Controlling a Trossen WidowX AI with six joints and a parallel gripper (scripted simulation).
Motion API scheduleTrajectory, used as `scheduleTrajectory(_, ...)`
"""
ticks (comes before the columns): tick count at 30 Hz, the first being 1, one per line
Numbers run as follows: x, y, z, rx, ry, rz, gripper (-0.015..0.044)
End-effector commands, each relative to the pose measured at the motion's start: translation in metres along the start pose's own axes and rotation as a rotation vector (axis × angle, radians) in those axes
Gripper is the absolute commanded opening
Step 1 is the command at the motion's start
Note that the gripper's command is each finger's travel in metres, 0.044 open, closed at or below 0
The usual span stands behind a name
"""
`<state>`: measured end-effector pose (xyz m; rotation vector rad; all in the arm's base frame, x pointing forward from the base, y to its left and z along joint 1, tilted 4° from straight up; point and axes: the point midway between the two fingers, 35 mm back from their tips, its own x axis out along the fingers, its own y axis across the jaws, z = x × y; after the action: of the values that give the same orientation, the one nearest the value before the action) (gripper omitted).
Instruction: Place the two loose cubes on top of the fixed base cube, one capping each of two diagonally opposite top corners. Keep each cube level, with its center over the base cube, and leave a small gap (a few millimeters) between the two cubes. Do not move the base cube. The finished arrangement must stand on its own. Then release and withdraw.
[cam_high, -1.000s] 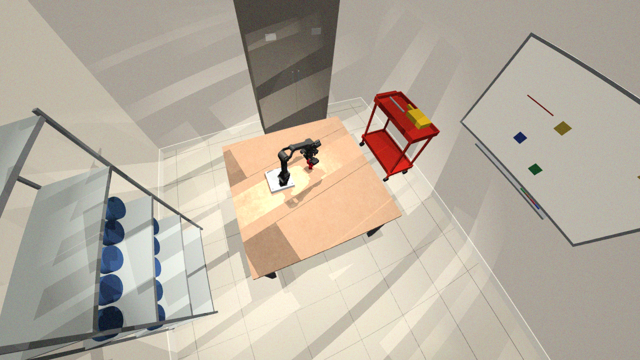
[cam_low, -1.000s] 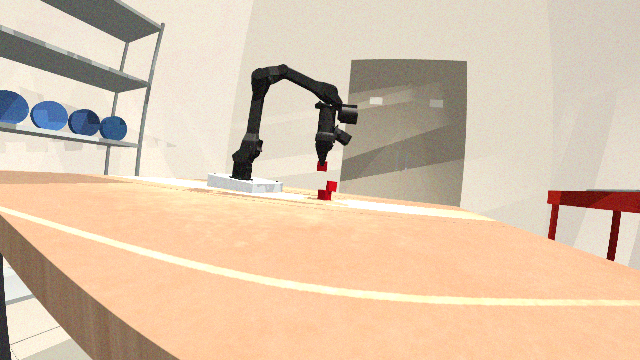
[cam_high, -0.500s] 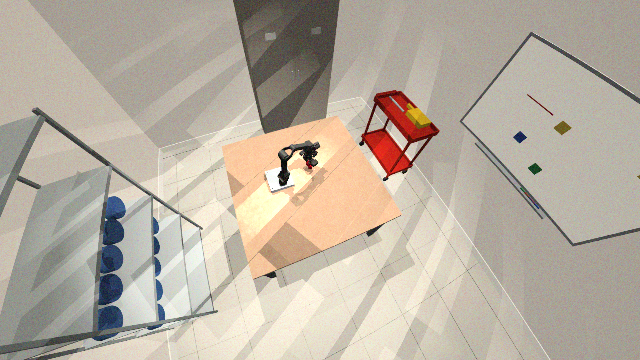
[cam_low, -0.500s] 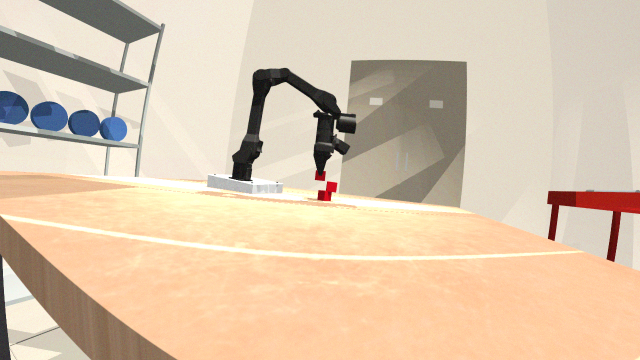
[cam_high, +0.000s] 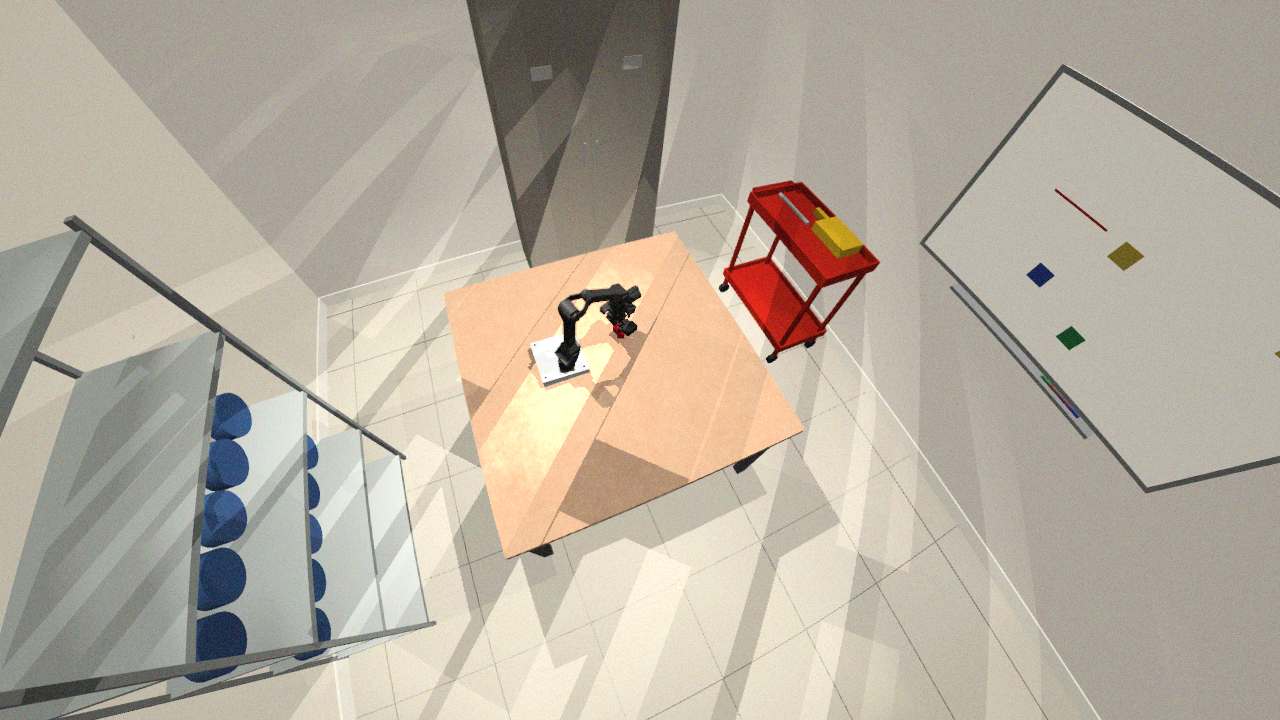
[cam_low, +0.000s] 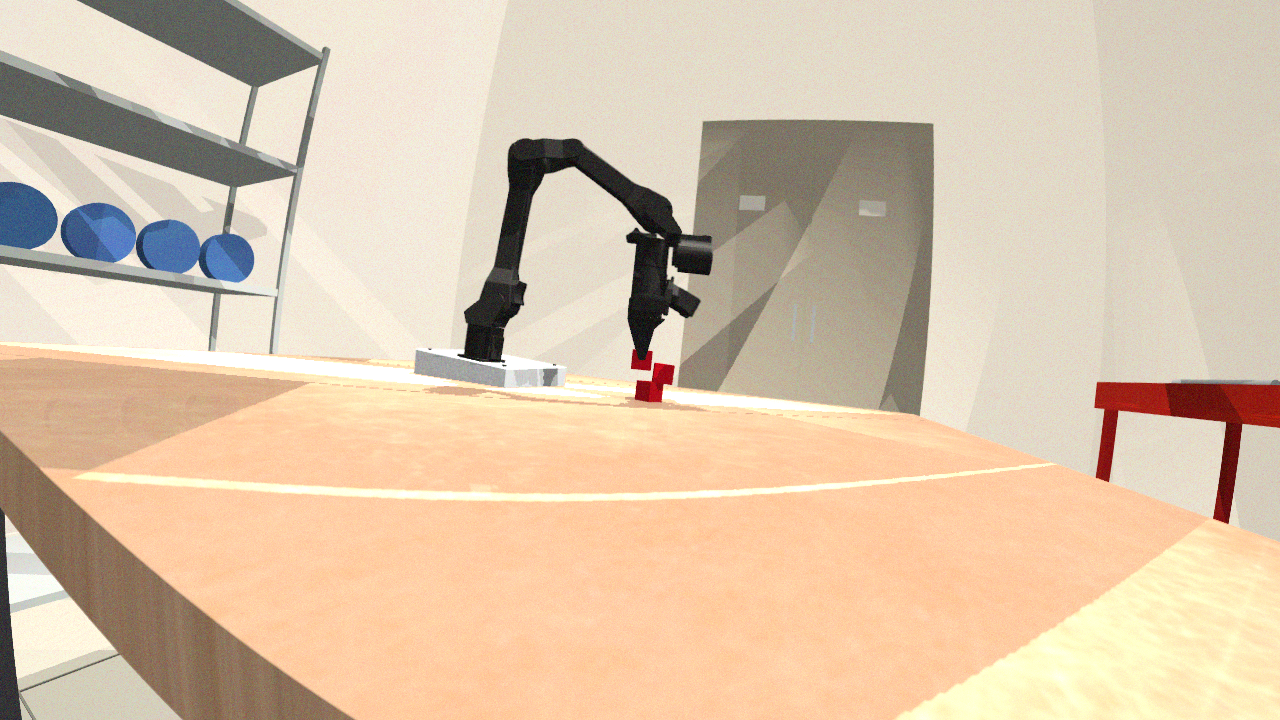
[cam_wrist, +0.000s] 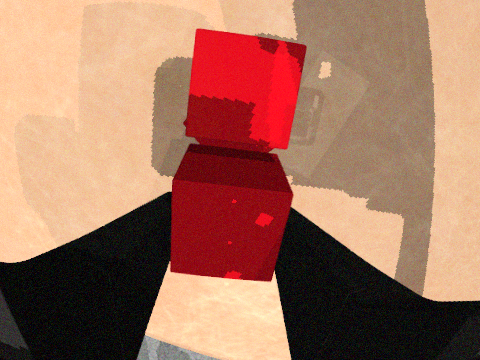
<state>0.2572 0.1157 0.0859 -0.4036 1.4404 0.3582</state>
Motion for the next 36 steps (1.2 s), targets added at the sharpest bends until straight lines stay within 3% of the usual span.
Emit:
scheduleTrajectory(1, 0.0085, -0.0004, -0.0011, -0.003, 0.006, -0.002, 0.0105)
scheduleTrajectory(27, 0.0178, -0.0004, -0.0011, -0.002, 0.006, -0.002, 0.0105)
scheduleTrajectory(31, 0.0178, -0.0004, -0.0011, -0.002, 0.006, -0.002, 0.0205)
scheduleTrajectory(36, 0.0178, -0.0004, -0.0011, -0.002, 0.006, -0.002, 0.0205)
